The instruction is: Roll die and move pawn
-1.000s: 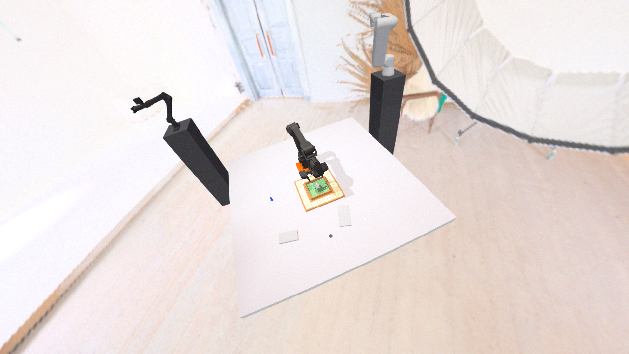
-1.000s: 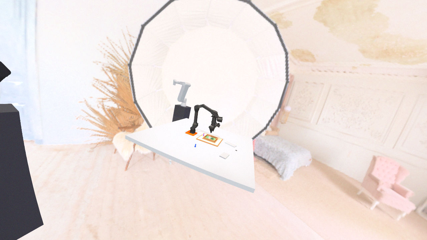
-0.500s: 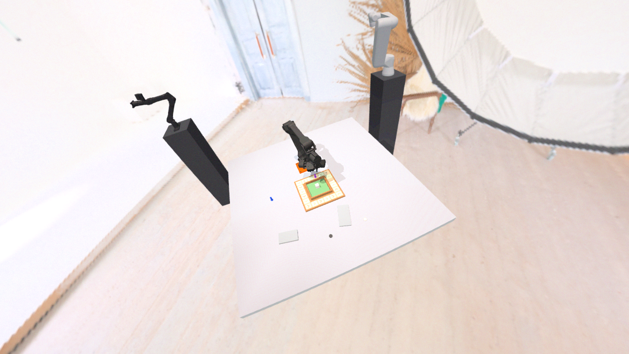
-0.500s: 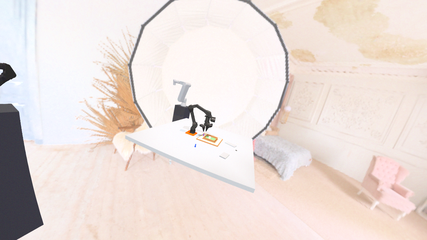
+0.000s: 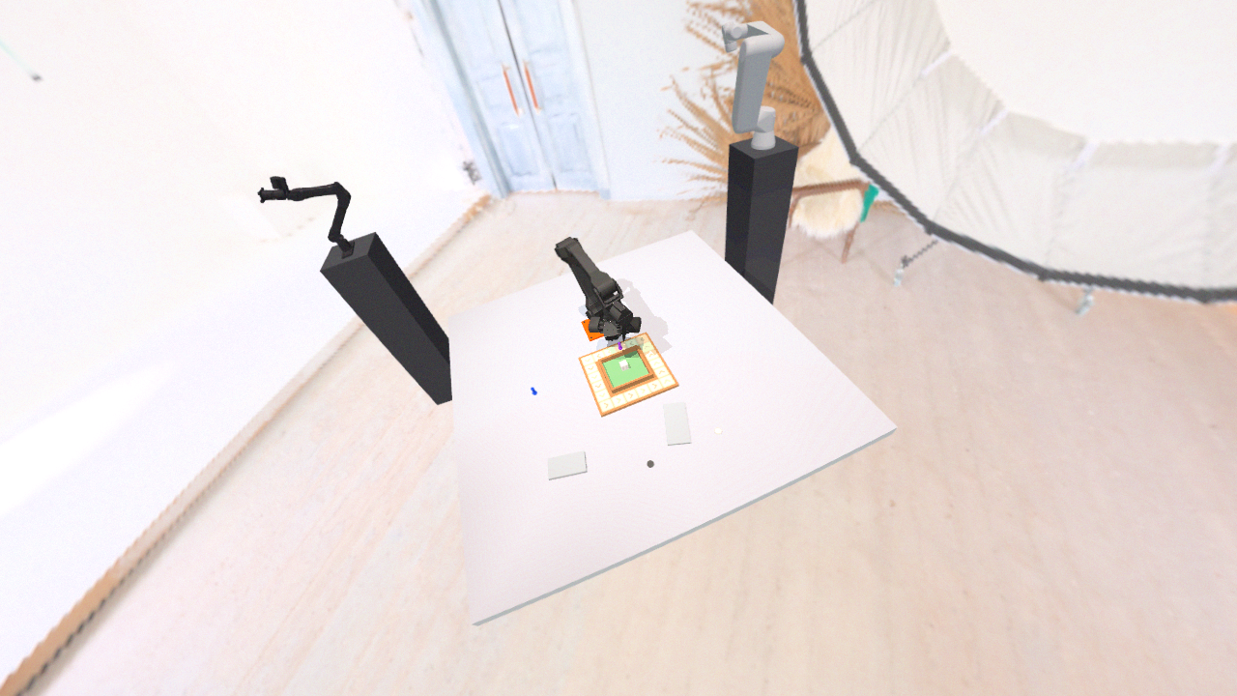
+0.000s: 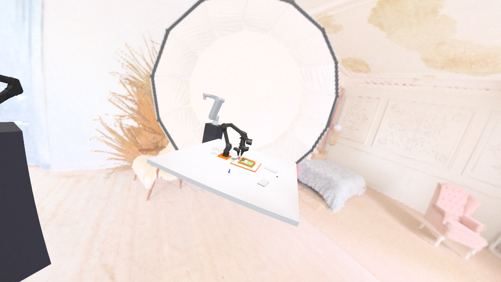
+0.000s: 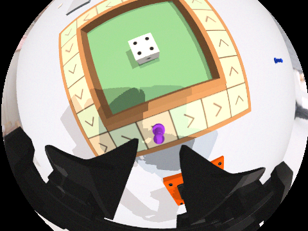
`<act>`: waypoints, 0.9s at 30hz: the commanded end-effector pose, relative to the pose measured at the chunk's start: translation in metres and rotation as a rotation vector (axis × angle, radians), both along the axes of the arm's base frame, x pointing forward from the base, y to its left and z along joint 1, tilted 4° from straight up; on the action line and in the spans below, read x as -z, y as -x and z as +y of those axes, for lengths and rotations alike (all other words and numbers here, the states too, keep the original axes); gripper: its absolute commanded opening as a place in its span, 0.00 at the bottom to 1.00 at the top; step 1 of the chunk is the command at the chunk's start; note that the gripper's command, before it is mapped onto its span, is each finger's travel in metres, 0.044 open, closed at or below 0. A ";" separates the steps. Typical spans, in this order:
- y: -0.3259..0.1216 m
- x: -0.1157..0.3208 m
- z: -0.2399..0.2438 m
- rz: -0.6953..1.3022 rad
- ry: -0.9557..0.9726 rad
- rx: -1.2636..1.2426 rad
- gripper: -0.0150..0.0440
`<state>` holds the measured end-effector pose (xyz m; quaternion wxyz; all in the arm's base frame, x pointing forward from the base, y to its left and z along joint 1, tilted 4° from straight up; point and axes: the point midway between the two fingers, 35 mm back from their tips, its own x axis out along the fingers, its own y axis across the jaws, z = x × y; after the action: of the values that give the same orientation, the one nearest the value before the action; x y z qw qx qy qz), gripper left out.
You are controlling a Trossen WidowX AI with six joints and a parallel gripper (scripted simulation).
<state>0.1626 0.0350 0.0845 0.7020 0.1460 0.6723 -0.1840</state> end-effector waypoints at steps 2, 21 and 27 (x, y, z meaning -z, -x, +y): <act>0.000 0.009 0.000 0.003 -0.003 0.004 0.59; 0.000 0.037 -0.002 0.003 -0.002 0.004 0.59; 0.000 0.038 -0.002 0.003 -0.002 0.004 0.37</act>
<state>0.1622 0.0329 0.0476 0.7002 0.1485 0.6726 -0.1878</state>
